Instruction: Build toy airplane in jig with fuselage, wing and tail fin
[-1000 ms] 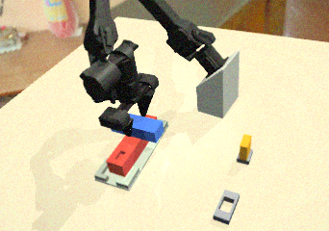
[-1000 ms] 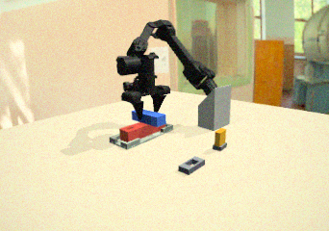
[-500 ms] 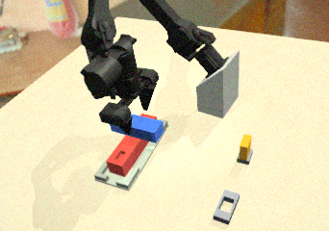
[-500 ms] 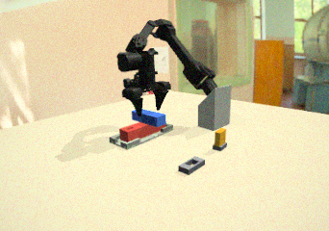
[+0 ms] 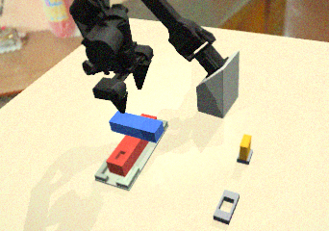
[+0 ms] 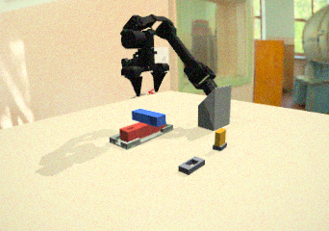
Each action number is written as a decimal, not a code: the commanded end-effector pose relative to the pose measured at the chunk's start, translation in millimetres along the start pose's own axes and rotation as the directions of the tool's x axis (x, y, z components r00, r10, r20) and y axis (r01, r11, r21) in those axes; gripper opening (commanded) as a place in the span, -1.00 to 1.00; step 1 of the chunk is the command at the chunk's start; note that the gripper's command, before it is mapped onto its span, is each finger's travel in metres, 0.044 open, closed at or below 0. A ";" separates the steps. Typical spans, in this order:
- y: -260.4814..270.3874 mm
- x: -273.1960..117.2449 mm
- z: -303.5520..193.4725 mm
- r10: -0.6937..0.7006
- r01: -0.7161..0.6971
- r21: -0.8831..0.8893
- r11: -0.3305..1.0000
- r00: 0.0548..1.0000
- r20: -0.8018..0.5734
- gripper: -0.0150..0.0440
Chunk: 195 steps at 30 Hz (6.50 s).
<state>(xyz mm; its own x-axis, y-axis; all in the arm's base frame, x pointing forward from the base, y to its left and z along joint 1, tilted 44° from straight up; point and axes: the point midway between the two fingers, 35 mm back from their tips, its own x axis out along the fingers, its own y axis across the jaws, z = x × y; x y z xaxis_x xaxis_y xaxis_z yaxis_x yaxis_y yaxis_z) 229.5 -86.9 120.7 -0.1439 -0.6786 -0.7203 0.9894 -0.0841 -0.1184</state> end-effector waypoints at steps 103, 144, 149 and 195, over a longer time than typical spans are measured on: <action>-24.7 103.2 -267.9 0.004 -0.017 -0.998 0.056 1.000 -0.016 1.00; -26.9 117.7 -267.6 0.012 -0.022 -0.998 0.051 1.000 -0.022 -0.49; -27.2 108.2 -268.8 0.022 -0.031 -0.999 0.044 0.999 -0.030 -0.49; -21.5 -10.6 -263.0 0.003 -0.027 -0.998 0.051 1.000 -0.027 -0.49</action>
<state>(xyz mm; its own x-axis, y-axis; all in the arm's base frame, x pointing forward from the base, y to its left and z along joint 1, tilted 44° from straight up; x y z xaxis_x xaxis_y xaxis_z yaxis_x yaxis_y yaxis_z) 200.5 114.1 -52.6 -0.1397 -0.6654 -0.7333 0.0316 0.7372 -0.6750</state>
